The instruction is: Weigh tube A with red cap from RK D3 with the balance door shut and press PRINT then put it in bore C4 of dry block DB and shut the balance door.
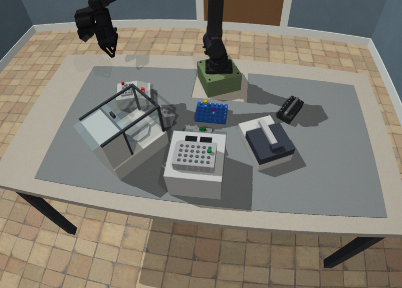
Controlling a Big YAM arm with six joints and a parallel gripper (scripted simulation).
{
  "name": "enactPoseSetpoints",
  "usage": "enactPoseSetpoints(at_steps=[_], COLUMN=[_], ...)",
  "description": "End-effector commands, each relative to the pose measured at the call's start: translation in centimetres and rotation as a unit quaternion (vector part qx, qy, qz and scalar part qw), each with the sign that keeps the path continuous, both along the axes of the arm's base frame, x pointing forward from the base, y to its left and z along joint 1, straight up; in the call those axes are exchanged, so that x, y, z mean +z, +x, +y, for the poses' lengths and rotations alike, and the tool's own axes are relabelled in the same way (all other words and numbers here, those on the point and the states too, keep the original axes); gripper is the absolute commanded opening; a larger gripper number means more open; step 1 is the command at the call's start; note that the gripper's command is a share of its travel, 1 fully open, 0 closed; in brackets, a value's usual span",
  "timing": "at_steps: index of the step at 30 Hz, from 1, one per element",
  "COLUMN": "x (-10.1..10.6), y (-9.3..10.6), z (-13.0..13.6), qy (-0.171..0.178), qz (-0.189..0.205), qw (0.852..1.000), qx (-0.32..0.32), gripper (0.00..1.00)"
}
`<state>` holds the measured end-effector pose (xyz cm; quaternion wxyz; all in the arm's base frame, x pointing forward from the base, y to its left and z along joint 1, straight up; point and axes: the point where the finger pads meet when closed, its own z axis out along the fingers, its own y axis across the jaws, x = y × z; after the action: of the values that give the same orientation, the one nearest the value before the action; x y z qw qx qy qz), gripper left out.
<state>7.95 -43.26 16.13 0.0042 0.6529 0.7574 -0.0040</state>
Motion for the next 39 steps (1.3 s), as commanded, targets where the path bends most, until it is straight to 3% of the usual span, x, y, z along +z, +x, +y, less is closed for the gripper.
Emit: enactPoseSetpoints(at_steps=[1,22,28,29,39], x=[3.3,6.8,6.3,4.9,4.9], y=[-0.2,-0.3,-0.2,0.0,0.0], z=[-1.6,-1.4,-1.5,-0.9,-0.9], qy=[-0.028,-0.033,-0.027,-0.015,-0.015], qz=[-0.005,-0.006,-0.005,-0.003,-0.003], qw=[1.0,0.999,1.0,1.0,1.0], qx=[-0.001,-0.001,-0.001,0.0,0.0], gripper=[0.3,0.3,0.3,0.3,0.3])
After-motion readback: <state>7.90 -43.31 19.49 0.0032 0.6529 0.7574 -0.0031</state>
